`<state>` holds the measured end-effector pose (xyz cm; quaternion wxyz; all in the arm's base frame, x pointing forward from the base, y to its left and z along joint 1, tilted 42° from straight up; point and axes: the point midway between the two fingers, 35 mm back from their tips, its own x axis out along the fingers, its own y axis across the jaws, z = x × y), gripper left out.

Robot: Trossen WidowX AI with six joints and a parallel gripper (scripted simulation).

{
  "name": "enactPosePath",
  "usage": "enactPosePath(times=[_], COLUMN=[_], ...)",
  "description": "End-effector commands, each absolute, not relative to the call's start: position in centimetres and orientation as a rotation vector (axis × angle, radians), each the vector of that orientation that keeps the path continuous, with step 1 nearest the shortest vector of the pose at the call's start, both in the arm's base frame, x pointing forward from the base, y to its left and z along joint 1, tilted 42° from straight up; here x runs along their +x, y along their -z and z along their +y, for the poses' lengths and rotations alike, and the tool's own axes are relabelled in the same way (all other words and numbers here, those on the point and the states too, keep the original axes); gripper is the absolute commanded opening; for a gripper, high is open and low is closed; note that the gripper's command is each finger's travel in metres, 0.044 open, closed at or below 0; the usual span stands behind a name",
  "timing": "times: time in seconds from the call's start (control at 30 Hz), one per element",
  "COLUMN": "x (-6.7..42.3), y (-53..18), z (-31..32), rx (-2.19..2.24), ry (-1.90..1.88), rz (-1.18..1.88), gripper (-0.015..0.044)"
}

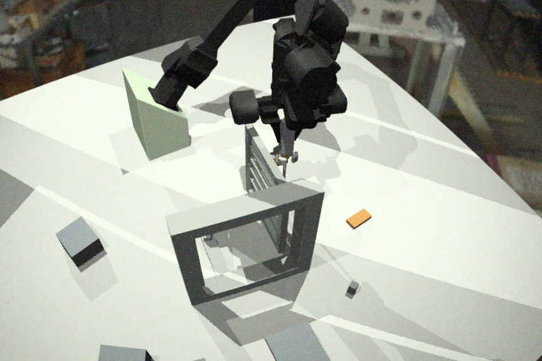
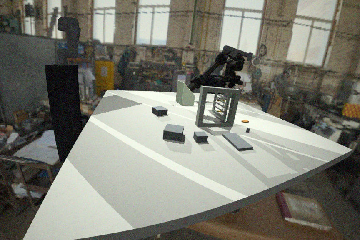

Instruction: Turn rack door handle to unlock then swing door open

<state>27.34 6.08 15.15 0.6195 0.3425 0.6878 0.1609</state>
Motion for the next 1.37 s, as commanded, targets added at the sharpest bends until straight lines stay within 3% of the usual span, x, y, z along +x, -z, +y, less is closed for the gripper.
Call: enactPosePath(times=[0.0, 0.33, 1.33], x=[27.4, 27.4, 27.4], y=[-15.2, -15.2, -18.8], z=[6.1, 6.1, 2.8], rx=[0.800, 0.800, 0.825], ry=[-0.363, -0.363, -0.324], rz=[1.582, 1.582, 1.542], gripper=[0.0040, 0.0285, 0.0285])
